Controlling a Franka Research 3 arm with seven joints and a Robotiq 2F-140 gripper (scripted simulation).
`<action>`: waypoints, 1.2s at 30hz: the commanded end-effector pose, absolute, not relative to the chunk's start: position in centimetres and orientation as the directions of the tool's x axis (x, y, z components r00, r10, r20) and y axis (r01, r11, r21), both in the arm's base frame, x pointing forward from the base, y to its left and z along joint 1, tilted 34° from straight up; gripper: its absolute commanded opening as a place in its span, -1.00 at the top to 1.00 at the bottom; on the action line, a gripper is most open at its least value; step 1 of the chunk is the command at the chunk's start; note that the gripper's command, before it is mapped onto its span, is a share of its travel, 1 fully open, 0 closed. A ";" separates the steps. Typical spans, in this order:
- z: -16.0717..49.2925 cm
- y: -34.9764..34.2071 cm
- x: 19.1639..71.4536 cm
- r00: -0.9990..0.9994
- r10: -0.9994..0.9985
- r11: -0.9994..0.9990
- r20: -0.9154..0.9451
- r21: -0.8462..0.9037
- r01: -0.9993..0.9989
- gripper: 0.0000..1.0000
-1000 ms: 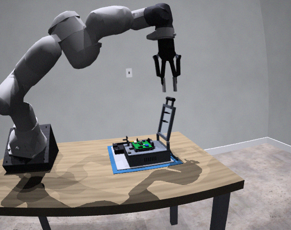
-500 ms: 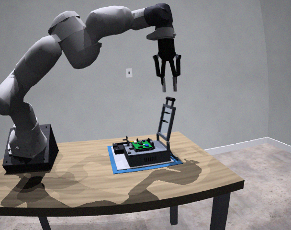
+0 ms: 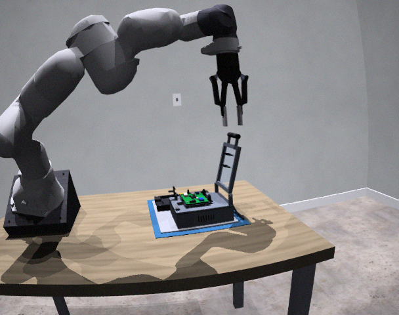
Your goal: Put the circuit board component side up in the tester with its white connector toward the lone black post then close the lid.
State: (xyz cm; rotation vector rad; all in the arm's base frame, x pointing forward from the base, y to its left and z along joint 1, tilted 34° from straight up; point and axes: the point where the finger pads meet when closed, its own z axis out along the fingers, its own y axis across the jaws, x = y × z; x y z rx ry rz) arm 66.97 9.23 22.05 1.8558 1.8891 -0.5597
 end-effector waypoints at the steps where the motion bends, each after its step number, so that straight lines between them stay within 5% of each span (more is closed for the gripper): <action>1: 21.9 9.1 67.1 -0.013 0.825 0.025 -0.565 0.013 1.000 0.40; 36: 18.5 6.8 67.2 -0.013 0.825 0.025 -0.565 0.013 1.000 0.40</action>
